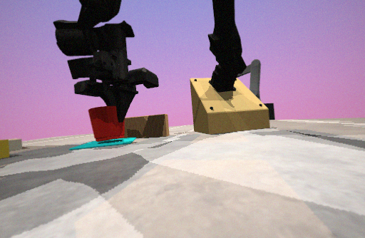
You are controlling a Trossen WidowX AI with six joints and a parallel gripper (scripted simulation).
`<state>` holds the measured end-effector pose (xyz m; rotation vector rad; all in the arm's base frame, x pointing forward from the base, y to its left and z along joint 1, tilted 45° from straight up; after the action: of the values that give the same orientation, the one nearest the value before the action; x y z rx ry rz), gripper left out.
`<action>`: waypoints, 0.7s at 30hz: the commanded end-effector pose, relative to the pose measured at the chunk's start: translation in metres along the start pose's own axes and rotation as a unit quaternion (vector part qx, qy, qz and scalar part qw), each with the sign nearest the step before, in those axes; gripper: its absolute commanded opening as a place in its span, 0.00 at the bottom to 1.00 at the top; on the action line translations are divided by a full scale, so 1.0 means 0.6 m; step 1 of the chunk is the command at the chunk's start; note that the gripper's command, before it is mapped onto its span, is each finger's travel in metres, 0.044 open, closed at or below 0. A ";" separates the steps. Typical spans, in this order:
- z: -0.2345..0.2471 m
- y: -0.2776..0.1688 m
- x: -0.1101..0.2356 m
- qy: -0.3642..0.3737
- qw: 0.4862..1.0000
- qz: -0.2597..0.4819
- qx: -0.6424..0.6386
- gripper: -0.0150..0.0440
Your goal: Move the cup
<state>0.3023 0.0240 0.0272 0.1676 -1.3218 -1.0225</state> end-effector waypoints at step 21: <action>-0.002 0.000 0.019 0.000 1.000 0.000 0.000 0.47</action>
<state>0.3002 0.0204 0.0307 0.1646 -1.3119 -1.0245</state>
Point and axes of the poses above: the point midway between the two fingers, 35 mm back from their tips, its own x axis back along the fingers, its own z axis across the jaws, y = z × x, the point moved 3 cm from there along x, back along the fingers, and after that the axes turned 3 degrees about x, right-handed, at the moved point
